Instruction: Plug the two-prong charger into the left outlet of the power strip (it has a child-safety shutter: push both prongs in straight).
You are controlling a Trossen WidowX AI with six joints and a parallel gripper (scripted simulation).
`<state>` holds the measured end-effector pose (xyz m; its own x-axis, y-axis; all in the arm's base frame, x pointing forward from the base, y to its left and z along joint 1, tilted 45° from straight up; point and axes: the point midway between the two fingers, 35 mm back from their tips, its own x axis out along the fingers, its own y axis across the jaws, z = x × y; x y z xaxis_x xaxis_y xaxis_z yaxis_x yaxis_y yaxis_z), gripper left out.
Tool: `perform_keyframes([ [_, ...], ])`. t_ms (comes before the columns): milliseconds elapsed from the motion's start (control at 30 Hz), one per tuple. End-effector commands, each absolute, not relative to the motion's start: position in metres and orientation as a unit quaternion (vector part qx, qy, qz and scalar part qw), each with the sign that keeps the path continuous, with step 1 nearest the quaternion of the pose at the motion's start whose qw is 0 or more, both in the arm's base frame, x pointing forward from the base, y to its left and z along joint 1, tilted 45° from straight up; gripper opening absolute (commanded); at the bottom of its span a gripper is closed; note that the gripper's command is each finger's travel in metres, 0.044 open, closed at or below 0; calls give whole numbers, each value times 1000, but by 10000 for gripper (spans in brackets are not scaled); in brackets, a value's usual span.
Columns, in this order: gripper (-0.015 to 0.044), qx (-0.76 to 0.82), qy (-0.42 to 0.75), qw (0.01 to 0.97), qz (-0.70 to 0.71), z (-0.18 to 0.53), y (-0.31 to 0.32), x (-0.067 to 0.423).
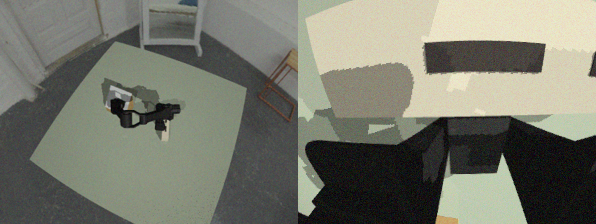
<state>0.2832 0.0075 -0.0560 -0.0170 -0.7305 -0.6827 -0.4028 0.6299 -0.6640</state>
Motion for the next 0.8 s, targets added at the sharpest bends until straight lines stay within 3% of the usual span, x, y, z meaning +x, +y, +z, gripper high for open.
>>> perform_keyframes([
  [0, 263, -405, 698, 573, -143, -56, 8, 283],
  [233, 440, -405, 698, 573, -143, -56, 8, 283],
  [767, 440, -404, 696, 576, -143, -55, 6, 280],
])
